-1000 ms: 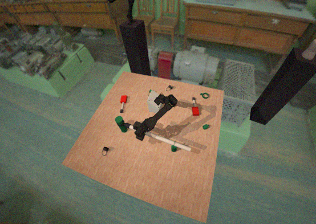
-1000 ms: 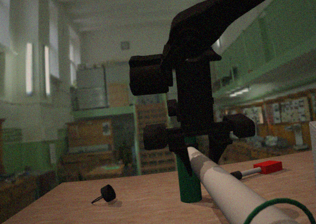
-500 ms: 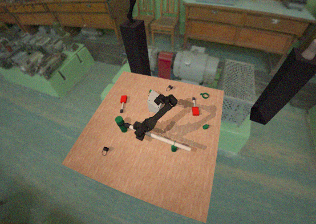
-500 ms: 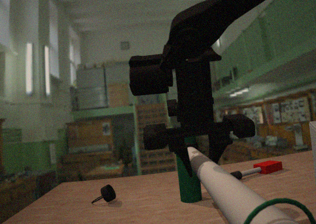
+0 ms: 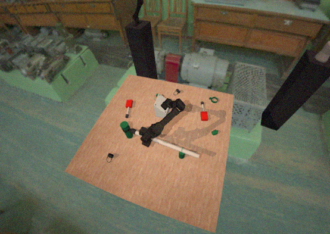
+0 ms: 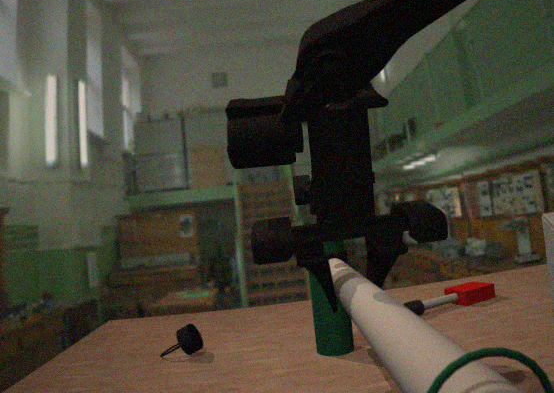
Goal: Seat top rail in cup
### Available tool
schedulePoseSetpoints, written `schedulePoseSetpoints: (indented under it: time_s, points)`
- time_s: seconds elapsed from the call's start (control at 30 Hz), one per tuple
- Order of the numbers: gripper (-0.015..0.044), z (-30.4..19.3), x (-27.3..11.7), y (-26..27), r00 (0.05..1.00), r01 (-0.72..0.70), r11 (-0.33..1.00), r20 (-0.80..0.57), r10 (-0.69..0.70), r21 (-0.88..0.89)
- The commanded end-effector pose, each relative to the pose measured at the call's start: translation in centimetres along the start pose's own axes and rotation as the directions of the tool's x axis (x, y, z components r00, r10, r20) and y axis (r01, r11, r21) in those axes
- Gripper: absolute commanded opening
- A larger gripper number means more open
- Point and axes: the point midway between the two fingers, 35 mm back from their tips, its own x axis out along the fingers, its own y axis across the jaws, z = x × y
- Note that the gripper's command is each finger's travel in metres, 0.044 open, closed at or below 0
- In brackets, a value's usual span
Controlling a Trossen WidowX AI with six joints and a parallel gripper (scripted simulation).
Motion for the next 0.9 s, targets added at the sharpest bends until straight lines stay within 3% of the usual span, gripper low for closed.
schedulePoseSetpoints:
  time_s: [0.0, 0.87]
  points:
    - [0.0, 0.14, -0.04, 0.0, 1.0, 0.0, 1.0, 0.003, 0.0, 0.0]
    - [0.0, 0.56, -0.14, 0.01, 1.0, 0.0, 1.0, 0.011, 0.0, 0.0]
